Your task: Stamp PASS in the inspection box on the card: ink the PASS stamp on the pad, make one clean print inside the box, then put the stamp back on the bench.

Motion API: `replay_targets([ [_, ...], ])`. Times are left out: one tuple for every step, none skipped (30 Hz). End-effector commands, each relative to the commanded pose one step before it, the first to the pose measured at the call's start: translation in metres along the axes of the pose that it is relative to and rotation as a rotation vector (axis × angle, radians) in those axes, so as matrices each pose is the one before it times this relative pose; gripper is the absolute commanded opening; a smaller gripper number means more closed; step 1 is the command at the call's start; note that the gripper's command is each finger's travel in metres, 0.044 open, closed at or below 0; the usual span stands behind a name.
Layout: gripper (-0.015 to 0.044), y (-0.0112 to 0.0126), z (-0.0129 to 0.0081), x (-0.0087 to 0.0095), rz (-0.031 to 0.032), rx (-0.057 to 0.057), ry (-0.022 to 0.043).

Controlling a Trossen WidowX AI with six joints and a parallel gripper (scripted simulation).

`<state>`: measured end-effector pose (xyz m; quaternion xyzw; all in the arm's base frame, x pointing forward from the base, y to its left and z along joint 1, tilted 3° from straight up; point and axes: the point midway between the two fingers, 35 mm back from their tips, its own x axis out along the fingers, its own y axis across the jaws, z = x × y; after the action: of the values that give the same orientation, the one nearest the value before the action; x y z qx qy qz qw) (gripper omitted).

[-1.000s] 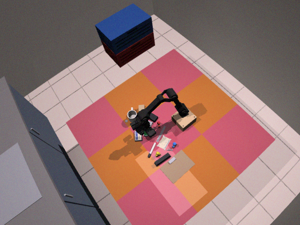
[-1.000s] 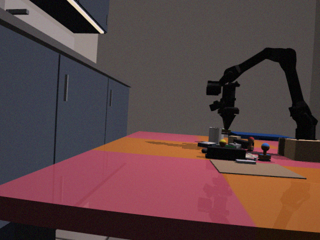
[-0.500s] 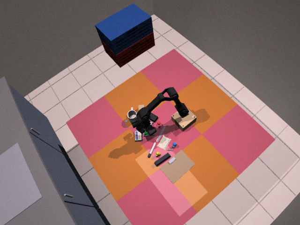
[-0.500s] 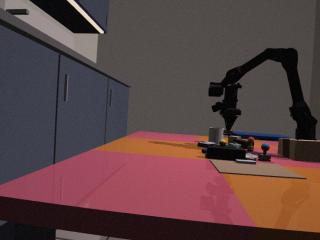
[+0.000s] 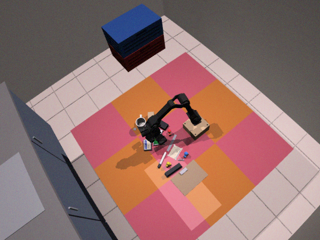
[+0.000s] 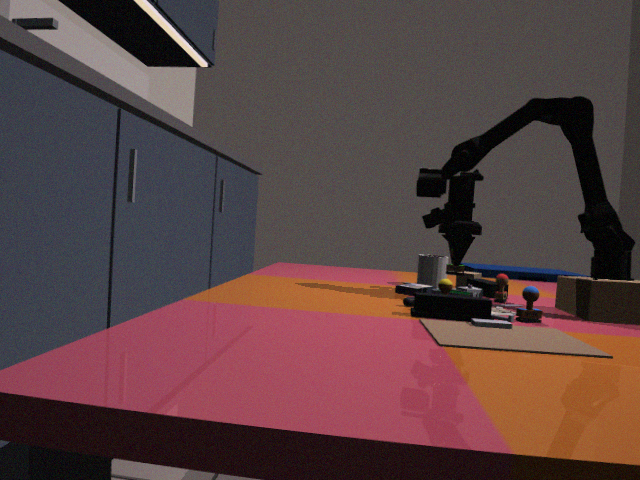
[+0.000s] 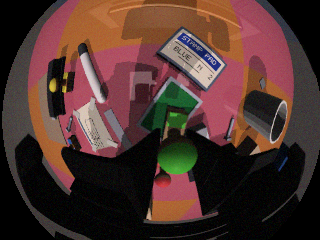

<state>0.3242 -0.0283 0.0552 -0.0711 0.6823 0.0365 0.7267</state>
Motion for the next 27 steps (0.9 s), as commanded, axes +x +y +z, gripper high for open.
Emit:
replay_targets([
  [0.0000, 0.00069, -0.00039, 0.00378, 0.00521, -0.0039, 0.00337],
  [0.0000, -0.00001, 0.00001, 0.00067, 0.00002, 0.0001, 0.00001],
  [0.0000, -0.00001, 0.00001, 0.00067, 0.00002, 0.0001, 0.00001],
  [0.0000, -0.00001, 0.00001, 0.00067, 0.00002, 0.0001, 0.00001],
  [0.0000, -0.00001, 0.00001, 0.00067, 0.00002, 0.0001, 0.00001],
  [0.0000, -0.00001, 0.00001, 0.00067, 0.00002, 0.0001, 0.00001],
  [0.0000, -0.00001, 0.00001, 0.00067, 0.00002, 0.0001, 0.00001],
  [0.0000, -0.00001, 0.00001, 0.00066, 0.00002, 0.0001, 0.00001],
  [0.0000, -0.00001, 0.00000, 0.00066, 0.00002, 0.0001, 0.00001],
  [0.0000, -0.00001, 0.00000, 0.00066, 0.00002, 0.0001, 0.00001],
  [0.0000, -0.00001, 0.00000, 0.00066, 0.00002, 0.0001, 0.00001],
  [0.0000, -0.00001, 0.00000, 0.00066, 0.00002, 0.0001, 0.00001],
  [0.0000, -0.00001, 0.00000, 0.00066, 0.00002, 0.0001, 0.00001],
  [0.0000, -0.00001, 0.00000, 0.00066, 0.00002, 0.0001, 0.00001],
  [0.0000, -0.00001, -0.00001, 0.00066, 0.00002, 0.0001, 0.00001],
  [0.0000, -0.00001, -0.00001, 0.00066, 0.00002, 0.0001, 0.00001],
  [0.0000, -0.00001, -0.00001, 0.00066, 0.00002, 0.0001, 0.00001],
  [0.0000, -0.00001, -0.00001, 0.00066, 0.00002, 0.0001, 0.00001],
  [0.0000, -0.00001, -0.00001, 0.00066, 0.00002, 0.0001, 0.00001],
  [0.0000, -0.00001, -0.00001, 0.00066, 0.00002, 0.0001, 0.00001],
  [0.0000, -0.00001, -0.00002, 0.00066, 0.00002, 0.0001, 0.00001],
  [0.0000, -0.00001, -0.00002, 0.00066, 0.00002, 0.0001, 0.00001],
  [0.0000, 0.00000, -0.00002, 0.00066, 0.00002, 0.0001, 0.00001],
  [0.0000, 0.00000, -0.00002, 0.00066, 0.00002, 0.0001, 0.00001],
  [0.0000, 0.00000, -0.00002, 0.00066, 0.00002, 0.0001, 0.00001],
  [0.0000, 0.00000, -0.00002, 0.00066, 0.00002, 0.0001, 0.00001],
  [0.0000, 0.00000, -0.00002, 0.00066, 0.00002, 0.0001, 0.00001],
])
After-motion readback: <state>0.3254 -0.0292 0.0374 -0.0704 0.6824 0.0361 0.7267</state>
